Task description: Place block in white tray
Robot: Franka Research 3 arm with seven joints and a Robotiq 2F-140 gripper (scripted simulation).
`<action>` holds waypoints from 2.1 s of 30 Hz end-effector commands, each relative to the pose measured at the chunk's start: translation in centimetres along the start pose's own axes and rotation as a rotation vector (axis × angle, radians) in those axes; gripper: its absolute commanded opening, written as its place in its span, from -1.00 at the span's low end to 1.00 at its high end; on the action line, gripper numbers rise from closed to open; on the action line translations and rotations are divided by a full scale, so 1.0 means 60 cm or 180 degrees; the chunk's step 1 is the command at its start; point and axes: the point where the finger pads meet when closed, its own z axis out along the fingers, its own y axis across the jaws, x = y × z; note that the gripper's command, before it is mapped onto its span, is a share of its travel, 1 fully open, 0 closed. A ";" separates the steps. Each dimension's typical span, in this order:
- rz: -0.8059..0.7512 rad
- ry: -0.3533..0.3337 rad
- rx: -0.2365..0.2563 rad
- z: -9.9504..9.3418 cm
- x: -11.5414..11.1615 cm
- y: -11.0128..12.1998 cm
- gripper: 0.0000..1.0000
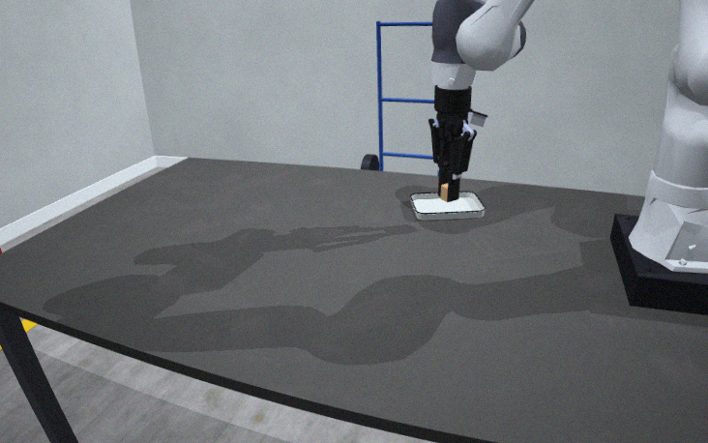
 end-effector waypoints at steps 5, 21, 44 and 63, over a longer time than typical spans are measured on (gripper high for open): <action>-0.0529 -0.0068 -0.0103 0.013 0.102 -0.120 -0.80; -0.0529 -0.0068 -0.0103 0.013 0.102 -0.120 -0.80; -0.0529 -0.0068 -0.0103 0.013 0.102 -0.120 -0.80; -0.0529 -0.0069 -0.0103 0.015 0.102 -0.120 -0.80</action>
